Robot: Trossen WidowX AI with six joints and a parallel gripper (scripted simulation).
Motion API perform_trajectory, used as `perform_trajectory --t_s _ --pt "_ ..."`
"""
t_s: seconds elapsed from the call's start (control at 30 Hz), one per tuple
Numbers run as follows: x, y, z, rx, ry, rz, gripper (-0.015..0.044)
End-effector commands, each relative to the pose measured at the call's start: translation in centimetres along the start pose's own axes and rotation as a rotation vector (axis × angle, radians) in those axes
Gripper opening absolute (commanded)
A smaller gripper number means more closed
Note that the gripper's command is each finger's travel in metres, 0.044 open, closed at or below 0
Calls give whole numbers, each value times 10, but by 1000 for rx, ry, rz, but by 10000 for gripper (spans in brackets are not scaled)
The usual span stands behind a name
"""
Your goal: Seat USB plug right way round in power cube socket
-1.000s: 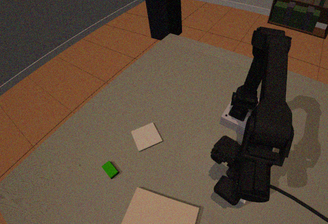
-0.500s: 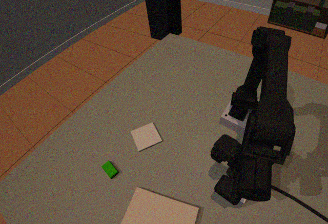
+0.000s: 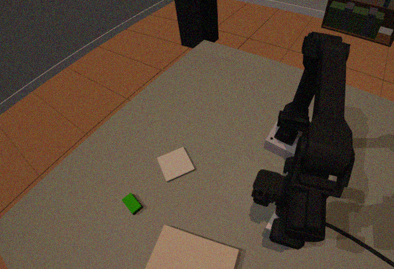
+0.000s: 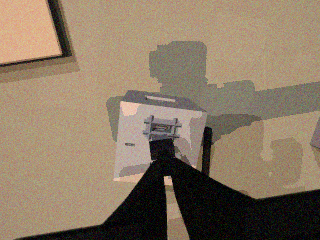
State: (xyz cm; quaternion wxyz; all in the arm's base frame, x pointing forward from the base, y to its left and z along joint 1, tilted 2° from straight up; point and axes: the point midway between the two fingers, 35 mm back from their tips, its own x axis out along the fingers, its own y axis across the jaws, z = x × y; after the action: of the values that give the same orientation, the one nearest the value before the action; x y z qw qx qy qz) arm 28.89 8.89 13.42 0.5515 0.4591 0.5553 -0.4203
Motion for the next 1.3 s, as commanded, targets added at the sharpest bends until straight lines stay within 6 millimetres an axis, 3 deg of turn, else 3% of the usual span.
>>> perform_trajectory --t_s 0.0,1.27 --pt "0 0 0 -102 0 0 0" --pt "0 0 0 -1097 0 0 0"
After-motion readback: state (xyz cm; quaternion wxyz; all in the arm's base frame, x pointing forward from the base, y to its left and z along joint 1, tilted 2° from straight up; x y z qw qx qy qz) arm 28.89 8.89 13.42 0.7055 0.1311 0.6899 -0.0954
